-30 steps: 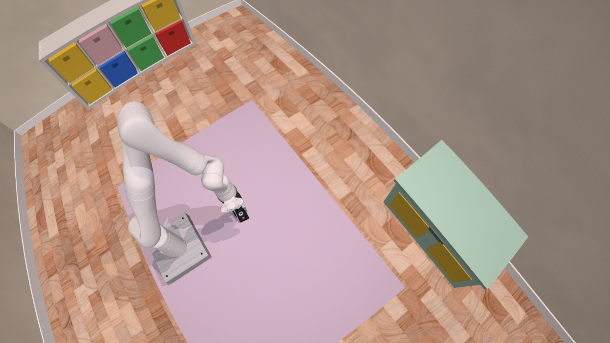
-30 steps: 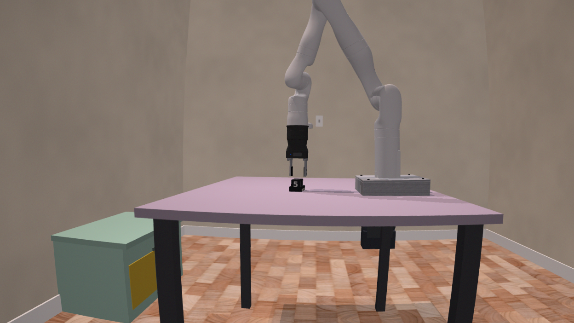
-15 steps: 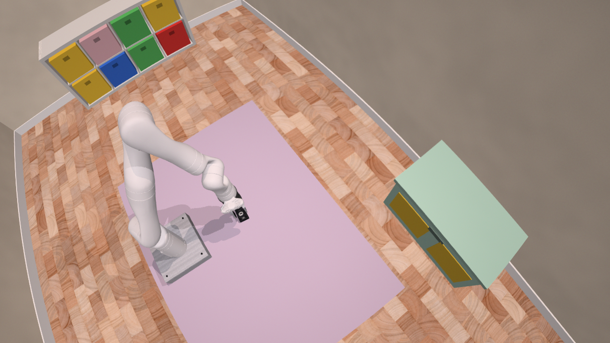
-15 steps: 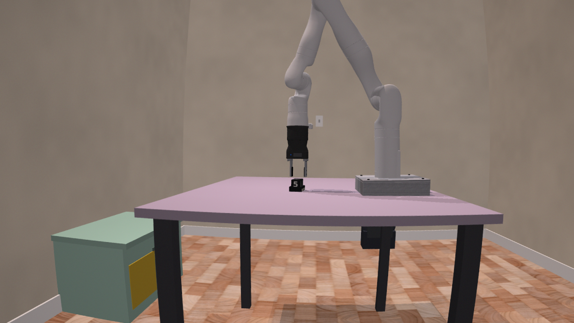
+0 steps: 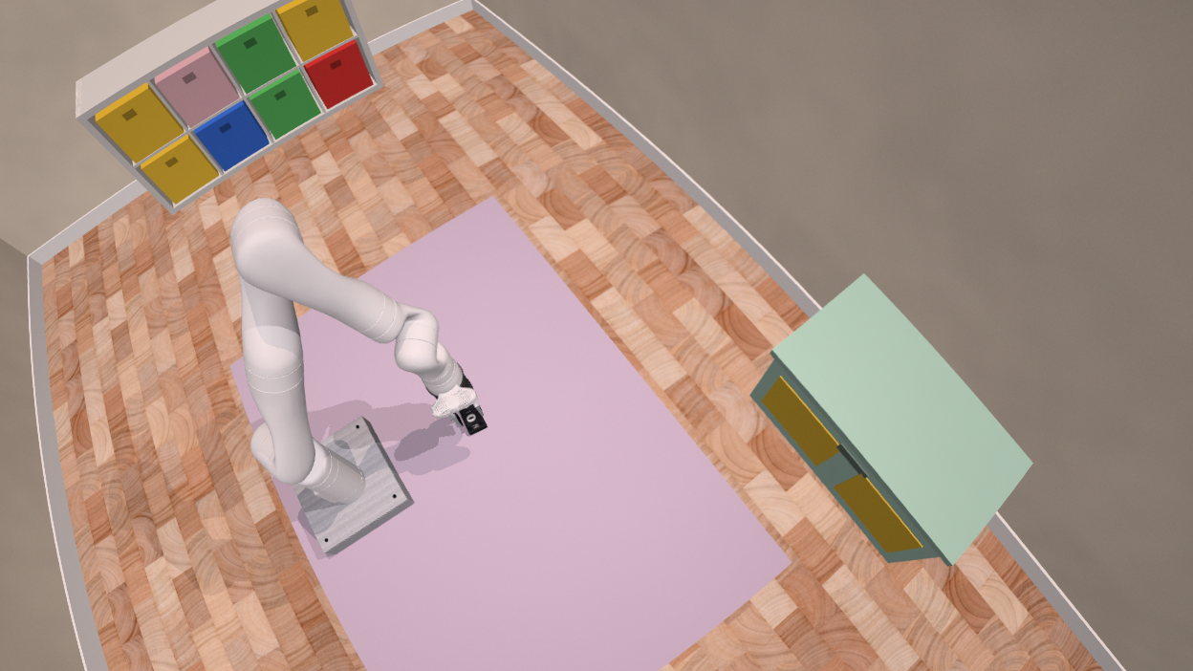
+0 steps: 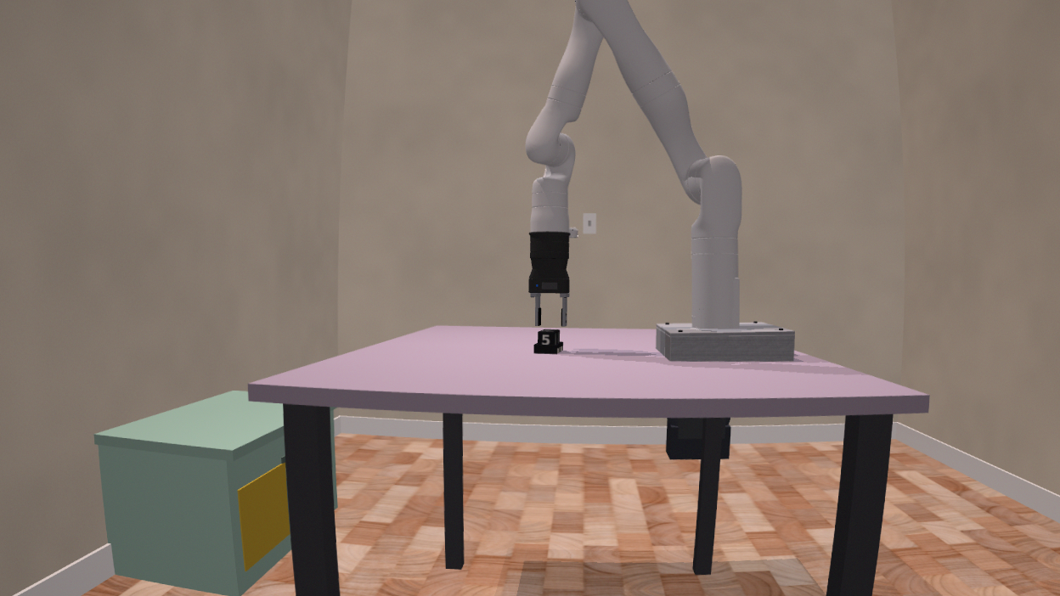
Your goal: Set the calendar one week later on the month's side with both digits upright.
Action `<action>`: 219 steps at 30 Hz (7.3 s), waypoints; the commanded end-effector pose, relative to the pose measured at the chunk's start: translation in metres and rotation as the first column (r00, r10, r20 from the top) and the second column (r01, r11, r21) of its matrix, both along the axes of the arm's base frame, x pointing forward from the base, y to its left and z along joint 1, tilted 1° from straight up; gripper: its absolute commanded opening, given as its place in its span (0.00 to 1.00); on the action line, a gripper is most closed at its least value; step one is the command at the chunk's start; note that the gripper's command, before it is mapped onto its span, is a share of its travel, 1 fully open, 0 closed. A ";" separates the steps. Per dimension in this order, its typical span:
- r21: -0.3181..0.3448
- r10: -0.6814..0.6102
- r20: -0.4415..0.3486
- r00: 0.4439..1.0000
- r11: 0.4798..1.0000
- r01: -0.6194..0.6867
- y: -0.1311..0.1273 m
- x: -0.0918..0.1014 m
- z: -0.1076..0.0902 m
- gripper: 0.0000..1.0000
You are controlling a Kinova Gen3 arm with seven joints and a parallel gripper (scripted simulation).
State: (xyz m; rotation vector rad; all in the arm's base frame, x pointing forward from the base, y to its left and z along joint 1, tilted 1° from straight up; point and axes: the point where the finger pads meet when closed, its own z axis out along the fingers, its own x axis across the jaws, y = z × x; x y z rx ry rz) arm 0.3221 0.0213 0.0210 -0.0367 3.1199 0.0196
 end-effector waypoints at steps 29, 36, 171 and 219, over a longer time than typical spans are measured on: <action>0.000 0.000 0.001 1.000 1.000 0.000 0.000 0.001 -0.015 0.90; 0.000 0.000 0.001 1.000 1.000 0.000 0.000 0.001 -0.026 0.90; 0.000 -0.006 0.000 1.000 1.000 0.006 -0.001 -0.002 0.070 0.60; -0.092 -0.901 -0.069 0.428 0.433 0.897 -0.016 -0.053 0.058 0.60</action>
